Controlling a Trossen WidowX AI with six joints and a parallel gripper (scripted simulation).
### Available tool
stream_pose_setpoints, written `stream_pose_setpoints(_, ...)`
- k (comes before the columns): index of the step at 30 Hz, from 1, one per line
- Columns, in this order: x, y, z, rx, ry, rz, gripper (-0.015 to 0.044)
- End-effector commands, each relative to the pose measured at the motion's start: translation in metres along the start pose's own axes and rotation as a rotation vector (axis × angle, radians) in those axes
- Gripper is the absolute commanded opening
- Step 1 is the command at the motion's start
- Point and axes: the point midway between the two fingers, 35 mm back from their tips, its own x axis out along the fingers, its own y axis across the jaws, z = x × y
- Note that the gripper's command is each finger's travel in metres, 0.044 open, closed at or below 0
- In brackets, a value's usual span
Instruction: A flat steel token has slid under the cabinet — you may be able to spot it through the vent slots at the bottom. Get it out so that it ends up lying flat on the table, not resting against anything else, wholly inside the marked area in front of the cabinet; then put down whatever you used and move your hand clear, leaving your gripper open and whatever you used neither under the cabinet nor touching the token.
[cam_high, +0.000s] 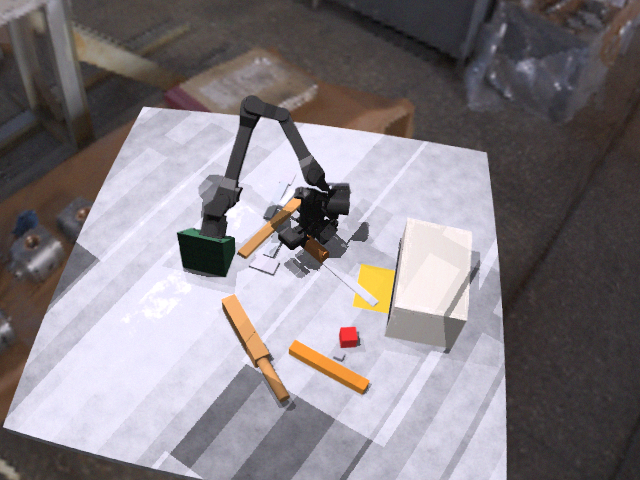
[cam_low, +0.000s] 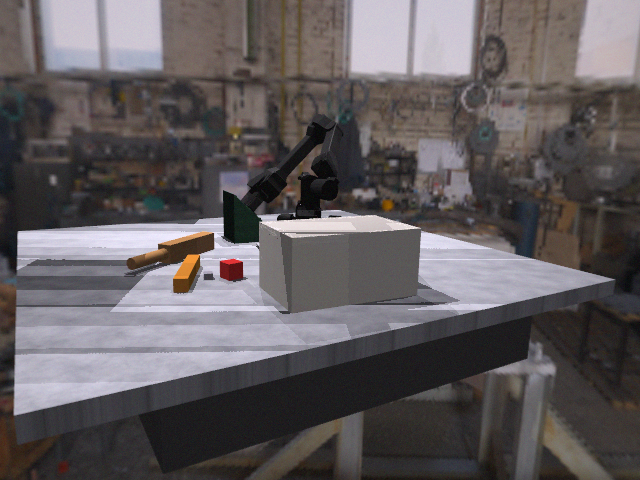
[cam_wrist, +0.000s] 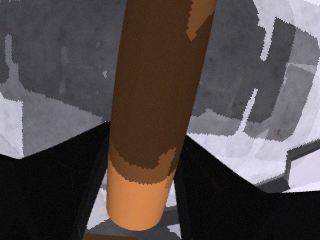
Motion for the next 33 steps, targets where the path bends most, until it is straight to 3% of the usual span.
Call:
stream_pose_setpoints(1,-0.001,-0.005,0.006,0.003,-0.004,0.001,0.0)
stream_pose_setpoints(33,-0.001,-0.036,0.033,0.004,-0.005,-0.001,0.0)
